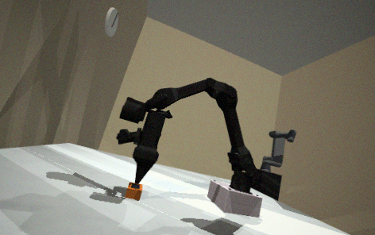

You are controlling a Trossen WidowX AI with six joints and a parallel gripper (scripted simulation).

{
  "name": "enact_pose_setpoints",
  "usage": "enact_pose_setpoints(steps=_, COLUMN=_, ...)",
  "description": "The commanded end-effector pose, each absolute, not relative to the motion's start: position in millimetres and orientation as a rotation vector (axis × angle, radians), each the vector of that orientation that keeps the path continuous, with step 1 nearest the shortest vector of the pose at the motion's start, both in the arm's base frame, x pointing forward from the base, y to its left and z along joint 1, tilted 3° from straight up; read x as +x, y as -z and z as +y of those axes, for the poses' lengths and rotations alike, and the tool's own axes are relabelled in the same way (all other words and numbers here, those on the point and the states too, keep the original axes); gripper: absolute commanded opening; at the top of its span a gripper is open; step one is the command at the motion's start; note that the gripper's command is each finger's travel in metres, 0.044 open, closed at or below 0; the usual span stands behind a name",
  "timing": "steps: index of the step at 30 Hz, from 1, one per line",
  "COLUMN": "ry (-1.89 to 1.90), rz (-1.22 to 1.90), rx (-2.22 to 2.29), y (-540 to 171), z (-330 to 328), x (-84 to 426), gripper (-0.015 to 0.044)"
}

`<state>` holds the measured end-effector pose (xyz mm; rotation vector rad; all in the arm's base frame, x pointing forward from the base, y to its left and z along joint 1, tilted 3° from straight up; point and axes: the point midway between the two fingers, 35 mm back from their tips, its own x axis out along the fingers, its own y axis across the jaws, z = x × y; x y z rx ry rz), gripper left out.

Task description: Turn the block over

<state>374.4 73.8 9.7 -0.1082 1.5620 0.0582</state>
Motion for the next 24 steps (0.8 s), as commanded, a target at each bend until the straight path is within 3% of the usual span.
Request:
enact_pose_setpoints(steps=1, ry=-0.058, rz=1.571, rx=-0.103, y=-3.1, z=74.0, x=372.9, gripper=0.044)
enact_pose_setpoints(steps=22, ry=-0.057, rz=1.571, rx=-0.103, y=27.8, z=73.1, x=372.7, gripper=0.044)
enact_pose_setpoints(steps=24, ry=-0.057, rz=1.571, rx=-0.103, y=27.8, z=73.1, x=372.7, gripper=0.0387)
